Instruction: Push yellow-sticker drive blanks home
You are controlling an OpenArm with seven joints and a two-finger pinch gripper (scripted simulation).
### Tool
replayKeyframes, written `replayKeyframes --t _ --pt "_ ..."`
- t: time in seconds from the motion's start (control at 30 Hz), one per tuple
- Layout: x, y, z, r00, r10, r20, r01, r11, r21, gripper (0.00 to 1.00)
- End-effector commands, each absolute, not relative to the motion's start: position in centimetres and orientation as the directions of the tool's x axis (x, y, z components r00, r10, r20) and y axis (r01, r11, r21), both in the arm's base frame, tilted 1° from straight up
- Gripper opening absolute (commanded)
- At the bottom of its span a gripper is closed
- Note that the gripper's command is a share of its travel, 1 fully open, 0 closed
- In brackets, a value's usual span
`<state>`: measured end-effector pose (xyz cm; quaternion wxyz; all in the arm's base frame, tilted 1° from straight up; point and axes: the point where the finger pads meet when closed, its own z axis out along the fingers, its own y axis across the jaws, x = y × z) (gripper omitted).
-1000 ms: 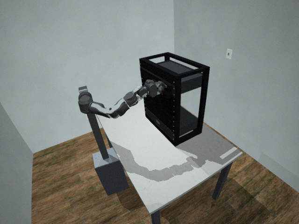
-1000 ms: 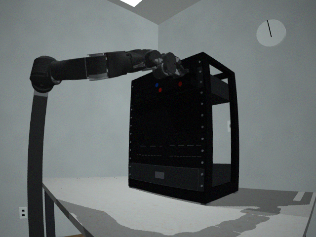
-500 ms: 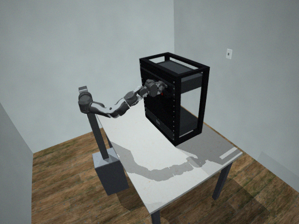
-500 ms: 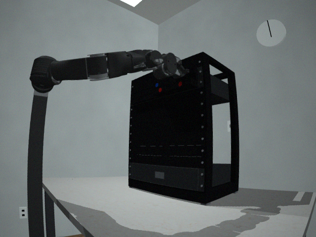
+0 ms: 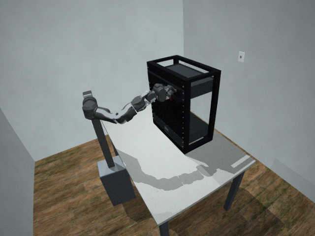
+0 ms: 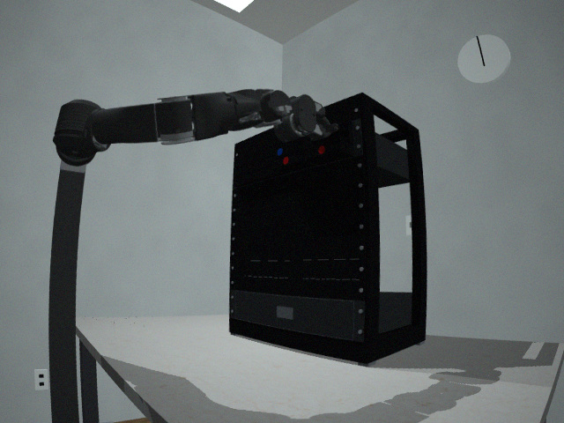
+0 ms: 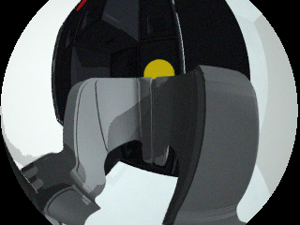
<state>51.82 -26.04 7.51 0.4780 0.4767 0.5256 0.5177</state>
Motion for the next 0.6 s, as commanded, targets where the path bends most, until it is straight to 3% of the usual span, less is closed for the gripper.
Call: replayKeyframes --t 0.0,0.57 --pt "51.96 -25.02 7.77 -0.118 0.993 -0.013 -0.004 0.013 1.0 0.0" --pt "52.25 -24.93 7.78 -0.118 0.993 -0.013 -0.004 0.013 1.0 0.0"
